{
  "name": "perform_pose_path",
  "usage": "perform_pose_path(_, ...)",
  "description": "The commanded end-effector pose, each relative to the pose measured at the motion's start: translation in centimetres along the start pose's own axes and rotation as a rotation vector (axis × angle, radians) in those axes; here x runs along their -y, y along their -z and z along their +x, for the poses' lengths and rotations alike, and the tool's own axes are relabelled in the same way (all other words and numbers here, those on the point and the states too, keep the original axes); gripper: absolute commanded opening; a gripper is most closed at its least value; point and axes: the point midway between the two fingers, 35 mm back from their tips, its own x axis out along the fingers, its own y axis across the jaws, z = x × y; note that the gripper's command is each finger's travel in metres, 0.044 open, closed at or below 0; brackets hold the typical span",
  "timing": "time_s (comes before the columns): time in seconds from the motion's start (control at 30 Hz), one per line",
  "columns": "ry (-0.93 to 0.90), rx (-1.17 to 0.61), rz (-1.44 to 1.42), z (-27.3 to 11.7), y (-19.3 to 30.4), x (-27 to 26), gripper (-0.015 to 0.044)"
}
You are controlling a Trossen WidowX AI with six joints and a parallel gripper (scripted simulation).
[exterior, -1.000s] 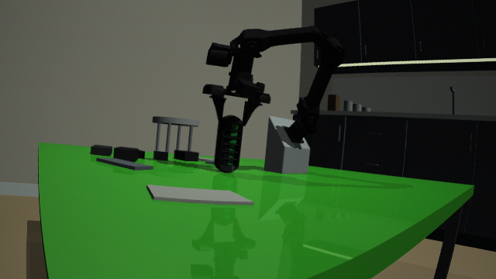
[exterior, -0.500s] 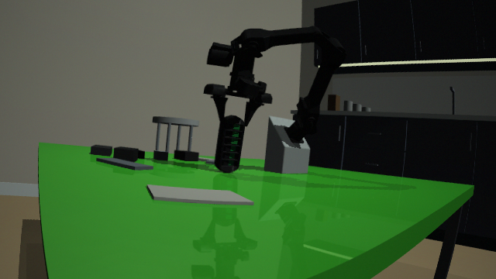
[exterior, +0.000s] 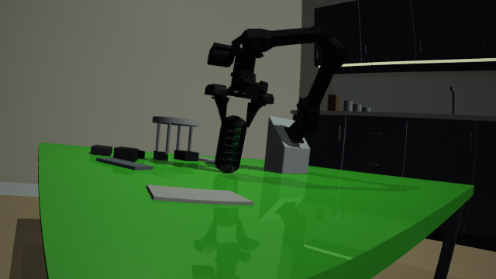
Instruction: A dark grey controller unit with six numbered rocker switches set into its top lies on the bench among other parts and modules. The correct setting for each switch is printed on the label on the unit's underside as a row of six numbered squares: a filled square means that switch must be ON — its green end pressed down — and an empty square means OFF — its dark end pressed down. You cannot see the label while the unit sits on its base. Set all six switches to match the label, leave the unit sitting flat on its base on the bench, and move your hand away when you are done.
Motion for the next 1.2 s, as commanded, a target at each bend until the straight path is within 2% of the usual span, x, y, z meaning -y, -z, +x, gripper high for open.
perform_pose_path(0.0, -0.009, 0.015, -0.004, 0.3, -0.7, -0.1, 0.0338)
perform_pose_path(1.17, -0.009, 0.068, -0.004, 1.1, -3.3, -0.1, 0.0338)
